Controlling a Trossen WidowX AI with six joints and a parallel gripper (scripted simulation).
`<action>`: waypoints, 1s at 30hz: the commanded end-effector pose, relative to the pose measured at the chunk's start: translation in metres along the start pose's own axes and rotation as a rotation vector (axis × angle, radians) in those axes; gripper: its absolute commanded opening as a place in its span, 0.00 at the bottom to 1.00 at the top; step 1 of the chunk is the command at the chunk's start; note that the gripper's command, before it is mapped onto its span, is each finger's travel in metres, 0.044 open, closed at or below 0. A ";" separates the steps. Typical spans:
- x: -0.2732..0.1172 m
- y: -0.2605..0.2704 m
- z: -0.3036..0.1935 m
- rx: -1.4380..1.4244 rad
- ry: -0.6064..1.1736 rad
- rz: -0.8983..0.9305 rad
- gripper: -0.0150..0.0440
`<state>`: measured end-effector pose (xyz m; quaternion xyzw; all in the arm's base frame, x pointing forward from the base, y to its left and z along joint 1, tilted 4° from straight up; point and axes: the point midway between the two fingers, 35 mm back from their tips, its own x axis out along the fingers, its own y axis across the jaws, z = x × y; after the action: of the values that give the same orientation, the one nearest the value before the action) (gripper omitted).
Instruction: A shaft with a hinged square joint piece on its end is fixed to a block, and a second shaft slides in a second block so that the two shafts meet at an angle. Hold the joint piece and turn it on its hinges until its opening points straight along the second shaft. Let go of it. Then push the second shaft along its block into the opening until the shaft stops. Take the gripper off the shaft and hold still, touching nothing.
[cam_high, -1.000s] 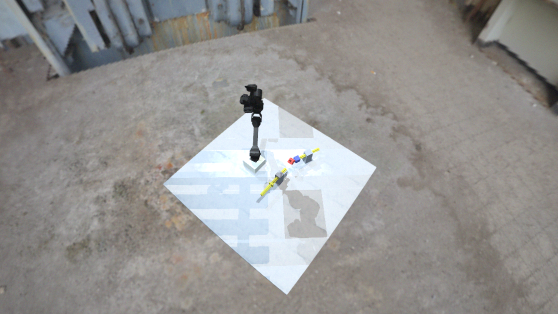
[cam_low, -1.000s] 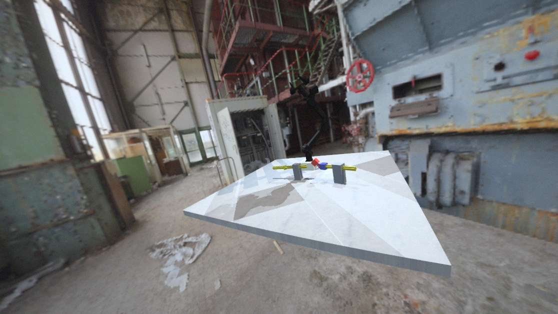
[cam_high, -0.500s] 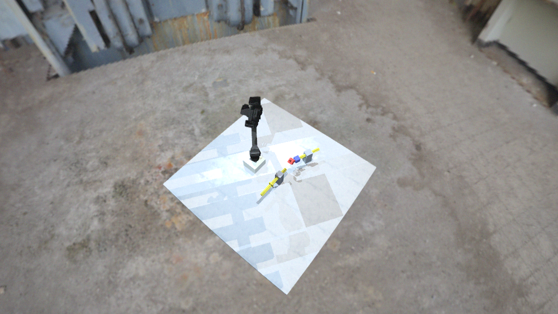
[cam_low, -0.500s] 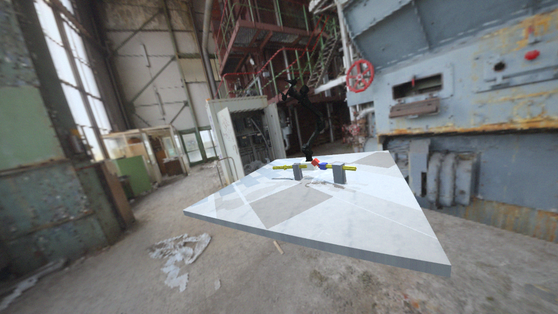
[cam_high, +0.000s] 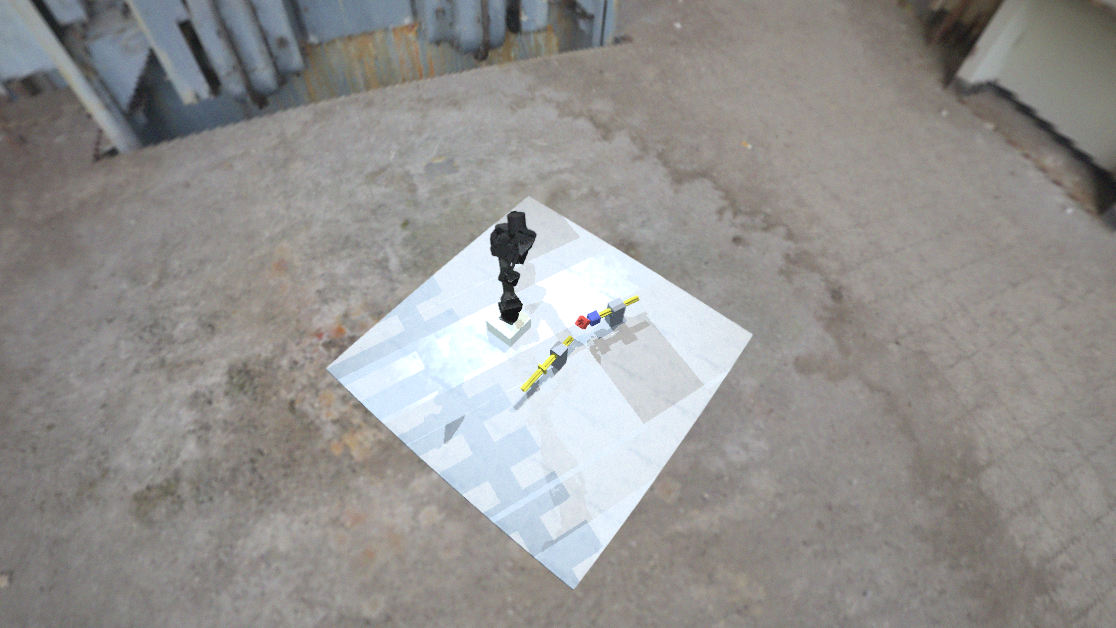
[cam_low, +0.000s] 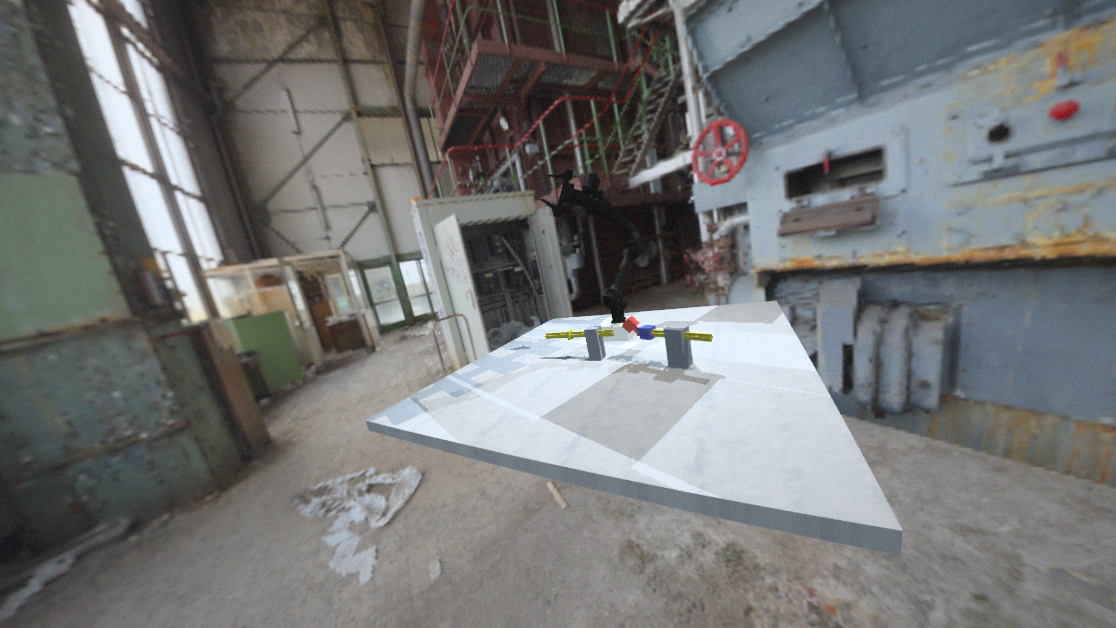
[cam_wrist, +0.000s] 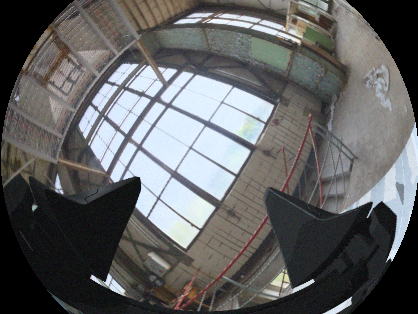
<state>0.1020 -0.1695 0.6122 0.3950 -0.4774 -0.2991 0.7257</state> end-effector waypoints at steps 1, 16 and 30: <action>0.011 -0.020 -0.026 -0.060 0.087 -0.061 1.00; 0.013 -0.079 -0.110 -0.254 0.411 -0.227 1.00; -0.012 -0.129 -0.185 -0.441 0.738 -0.335 1.00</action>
<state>0.2444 -0.1766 0.4765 0.3923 -0.1010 -0.3483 0.8453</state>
